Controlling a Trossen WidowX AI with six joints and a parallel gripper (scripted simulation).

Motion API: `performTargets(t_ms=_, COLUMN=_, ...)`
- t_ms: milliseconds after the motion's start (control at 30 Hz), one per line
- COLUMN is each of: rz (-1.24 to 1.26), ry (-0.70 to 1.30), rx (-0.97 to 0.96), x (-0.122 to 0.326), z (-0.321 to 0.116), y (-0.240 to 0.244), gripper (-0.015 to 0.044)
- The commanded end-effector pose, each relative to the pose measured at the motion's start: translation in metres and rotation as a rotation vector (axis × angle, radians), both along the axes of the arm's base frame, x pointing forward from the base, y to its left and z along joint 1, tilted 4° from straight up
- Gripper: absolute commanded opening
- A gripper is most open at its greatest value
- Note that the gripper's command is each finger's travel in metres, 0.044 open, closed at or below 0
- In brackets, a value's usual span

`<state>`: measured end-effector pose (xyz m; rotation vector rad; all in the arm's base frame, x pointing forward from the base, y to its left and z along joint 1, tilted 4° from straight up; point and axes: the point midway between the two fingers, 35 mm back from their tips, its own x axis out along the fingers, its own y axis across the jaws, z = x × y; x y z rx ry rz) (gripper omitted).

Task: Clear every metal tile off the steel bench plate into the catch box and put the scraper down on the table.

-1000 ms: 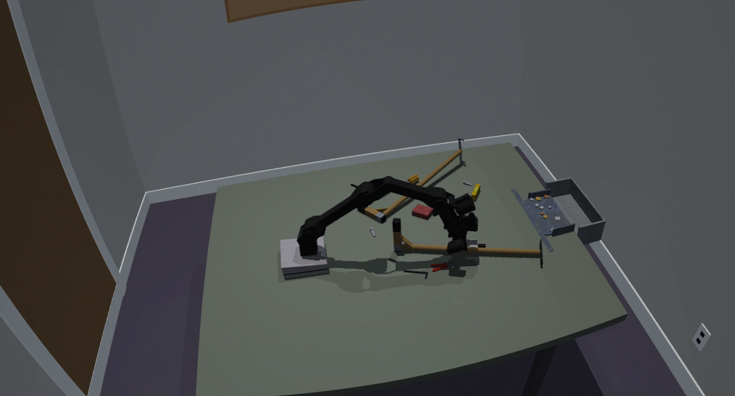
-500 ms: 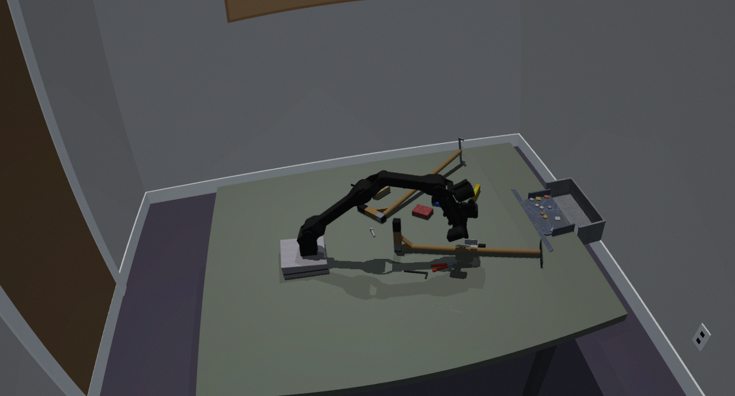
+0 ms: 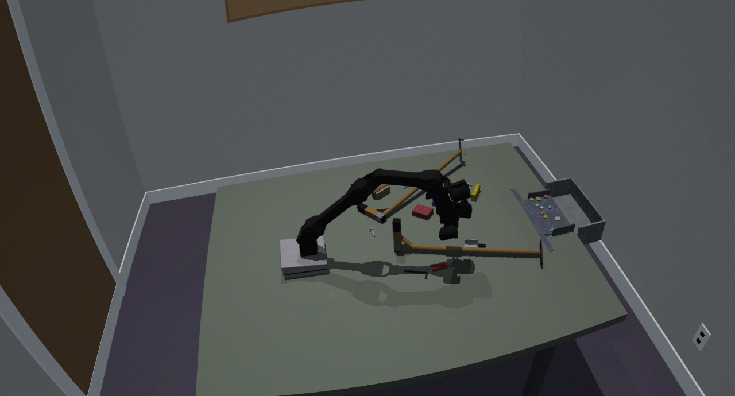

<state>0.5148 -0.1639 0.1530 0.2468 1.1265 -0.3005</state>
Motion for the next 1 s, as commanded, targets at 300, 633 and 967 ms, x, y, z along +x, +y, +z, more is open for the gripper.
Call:
performTargets(t_ms=300, rz=0.041, ry=0.076, rx=0.036, x=-0.027, z=0.003, y=-0.006, gripper=0.0)
performTargets(t_ms=633, rz=0.043, ry=0.083, rx=0.037, x=-0.02, z=-0.021, y=-0.007, gripper=0.0)
performTargets(t_ms=967, rz=0.045, ry=0.09, rx=0.037, x=-0.015, z=-0.047, y=-0.007, gripper=0.0)
